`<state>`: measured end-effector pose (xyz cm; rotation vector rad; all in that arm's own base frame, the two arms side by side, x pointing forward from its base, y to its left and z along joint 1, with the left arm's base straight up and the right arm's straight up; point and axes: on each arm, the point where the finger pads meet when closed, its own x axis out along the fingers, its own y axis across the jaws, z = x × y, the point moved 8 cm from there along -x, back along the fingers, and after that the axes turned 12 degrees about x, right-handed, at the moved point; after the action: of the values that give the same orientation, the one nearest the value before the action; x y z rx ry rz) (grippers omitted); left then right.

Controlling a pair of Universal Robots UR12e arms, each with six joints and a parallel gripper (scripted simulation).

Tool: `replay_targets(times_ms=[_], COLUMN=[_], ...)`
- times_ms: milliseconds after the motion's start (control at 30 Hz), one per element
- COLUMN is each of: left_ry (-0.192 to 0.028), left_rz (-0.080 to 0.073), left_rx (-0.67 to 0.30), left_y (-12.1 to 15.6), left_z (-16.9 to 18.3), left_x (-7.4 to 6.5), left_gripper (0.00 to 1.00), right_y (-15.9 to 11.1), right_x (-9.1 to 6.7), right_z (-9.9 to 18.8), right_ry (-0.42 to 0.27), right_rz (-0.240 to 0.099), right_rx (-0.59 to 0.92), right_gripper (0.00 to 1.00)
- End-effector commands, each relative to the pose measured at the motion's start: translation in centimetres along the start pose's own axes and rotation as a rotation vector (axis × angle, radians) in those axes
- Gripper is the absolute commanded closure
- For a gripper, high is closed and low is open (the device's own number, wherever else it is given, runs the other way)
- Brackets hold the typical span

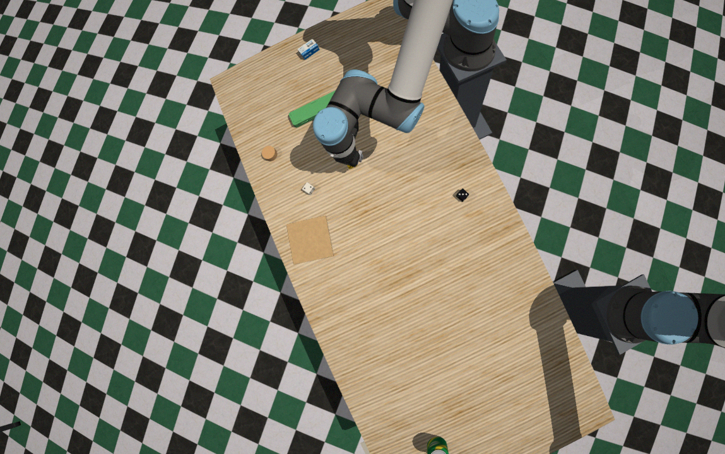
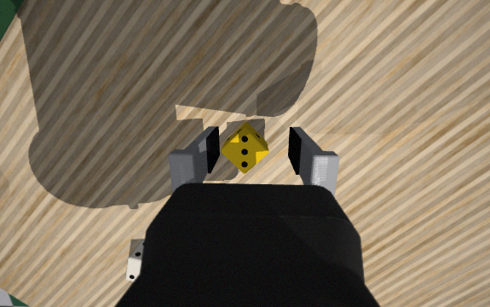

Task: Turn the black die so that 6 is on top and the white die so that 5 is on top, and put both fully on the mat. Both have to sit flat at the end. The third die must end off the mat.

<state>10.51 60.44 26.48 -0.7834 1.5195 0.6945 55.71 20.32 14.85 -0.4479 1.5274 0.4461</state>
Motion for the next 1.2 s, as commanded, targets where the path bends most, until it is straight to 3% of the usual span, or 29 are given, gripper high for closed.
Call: replay_targets(times_ms=[0,533,1167], left_ry=[-0.036,-0.083,-0.093], left_rz=[-0.001,-0.006,-0.007], left_rx=[-0.163,-0.423,-0.479], left_y=[4.2,10.0,11.1], left_z=[-2.3,-7.1,-8.2], left_x=[0.4,1.2,1.4], left_gripper=[0.0,0.0,0.0], right_y=[0.0,0.0,0.0], right_x=[0.9,0.9,0.9], right_z=[0.2,0.2,0.2], right_ry=[-0.003,-0.003,-0.003], right_rz=[0.0,0.0,0.0], right_rx=[0.0,0.0,0.0], right_gripper=[0.0,0.0,0.0])
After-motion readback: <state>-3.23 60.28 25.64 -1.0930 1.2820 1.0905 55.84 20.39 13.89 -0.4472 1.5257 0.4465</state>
